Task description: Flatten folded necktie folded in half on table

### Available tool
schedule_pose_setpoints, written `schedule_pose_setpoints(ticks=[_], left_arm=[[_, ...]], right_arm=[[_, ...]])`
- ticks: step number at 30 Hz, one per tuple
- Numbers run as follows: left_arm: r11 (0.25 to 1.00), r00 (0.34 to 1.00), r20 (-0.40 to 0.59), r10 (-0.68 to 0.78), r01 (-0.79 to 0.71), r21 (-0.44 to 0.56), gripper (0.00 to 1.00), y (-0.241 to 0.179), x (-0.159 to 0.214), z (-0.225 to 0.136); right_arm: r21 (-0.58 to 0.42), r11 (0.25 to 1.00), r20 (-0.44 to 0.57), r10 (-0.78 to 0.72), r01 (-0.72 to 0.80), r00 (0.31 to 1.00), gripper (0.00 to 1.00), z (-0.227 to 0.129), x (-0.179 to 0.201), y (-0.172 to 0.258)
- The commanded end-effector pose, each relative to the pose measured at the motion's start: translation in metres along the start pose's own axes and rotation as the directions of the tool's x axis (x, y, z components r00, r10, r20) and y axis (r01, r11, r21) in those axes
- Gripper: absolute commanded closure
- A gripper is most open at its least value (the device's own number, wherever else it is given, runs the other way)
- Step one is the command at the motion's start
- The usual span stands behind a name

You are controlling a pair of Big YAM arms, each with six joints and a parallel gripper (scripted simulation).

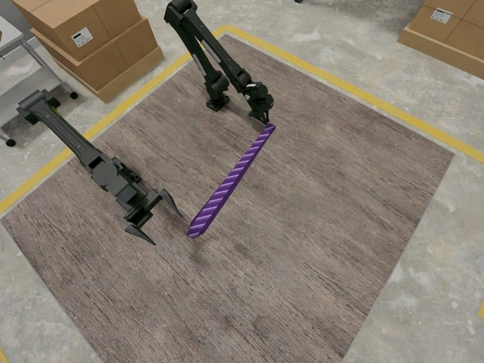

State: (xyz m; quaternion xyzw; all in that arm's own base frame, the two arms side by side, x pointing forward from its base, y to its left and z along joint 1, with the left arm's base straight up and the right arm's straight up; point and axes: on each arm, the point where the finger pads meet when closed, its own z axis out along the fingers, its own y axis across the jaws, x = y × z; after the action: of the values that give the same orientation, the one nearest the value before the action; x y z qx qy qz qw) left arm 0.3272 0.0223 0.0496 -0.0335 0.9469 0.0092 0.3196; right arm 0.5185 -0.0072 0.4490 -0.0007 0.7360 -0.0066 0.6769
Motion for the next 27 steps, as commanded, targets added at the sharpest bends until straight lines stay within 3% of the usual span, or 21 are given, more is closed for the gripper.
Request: schedule_pose_setpoints(ticks=[1,27], left_arm=[[1.000,0.995,0.102,0.006,-0.006,0.001,0.81,-0.003,-0.055,-0.015],[1.000,0.954,0.301,0.011,-0.016,0.014,0.61,-0.012,-0.147,-0.069]], right_arm=[[-0.009,1.000,0.063,0.012,-0.011,0.998,0.00,-0.001,-0.032,0.007],[-0.009,1.000,0.063,0.012,-0.011,0.998,0.00,-0.001,-0.032,0.007]])
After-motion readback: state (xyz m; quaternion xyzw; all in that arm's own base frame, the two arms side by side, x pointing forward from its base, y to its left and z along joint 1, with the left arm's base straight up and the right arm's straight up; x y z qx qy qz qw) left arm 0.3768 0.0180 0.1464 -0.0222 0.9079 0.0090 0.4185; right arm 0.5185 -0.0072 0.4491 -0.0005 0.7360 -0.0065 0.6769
